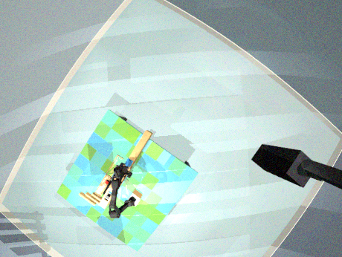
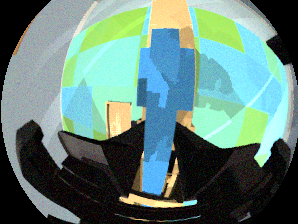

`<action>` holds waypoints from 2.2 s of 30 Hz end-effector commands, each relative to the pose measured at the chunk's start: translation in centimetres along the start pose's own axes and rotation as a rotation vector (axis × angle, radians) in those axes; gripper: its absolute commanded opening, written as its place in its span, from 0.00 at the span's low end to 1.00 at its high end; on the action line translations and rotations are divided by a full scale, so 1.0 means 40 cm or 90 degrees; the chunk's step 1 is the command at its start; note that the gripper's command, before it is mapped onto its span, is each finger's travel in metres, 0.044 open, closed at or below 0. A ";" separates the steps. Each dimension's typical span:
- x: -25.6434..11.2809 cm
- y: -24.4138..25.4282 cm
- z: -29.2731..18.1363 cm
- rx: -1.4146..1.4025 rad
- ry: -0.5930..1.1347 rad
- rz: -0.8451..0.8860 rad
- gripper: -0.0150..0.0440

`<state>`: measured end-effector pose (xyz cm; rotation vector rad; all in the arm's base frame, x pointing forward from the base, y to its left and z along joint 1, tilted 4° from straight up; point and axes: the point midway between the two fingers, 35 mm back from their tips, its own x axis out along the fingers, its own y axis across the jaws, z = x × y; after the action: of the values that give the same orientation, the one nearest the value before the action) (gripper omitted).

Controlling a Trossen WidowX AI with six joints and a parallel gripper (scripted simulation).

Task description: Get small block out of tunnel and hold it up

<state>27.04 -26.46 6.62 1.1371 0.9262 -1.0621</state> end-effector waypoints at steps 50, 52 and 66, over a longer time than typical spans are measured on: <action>-0.077 0.018 0.034 -0.005 0.010 0.006 1.00; -0.075 0.018 0.034 -0.005 0.010 0.006 1.00; -0.024 0.010 0.024 -0.005 0.010 0.006 1.00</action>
<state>27.20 -27.29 8.40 1.1456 0.9320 -1.0481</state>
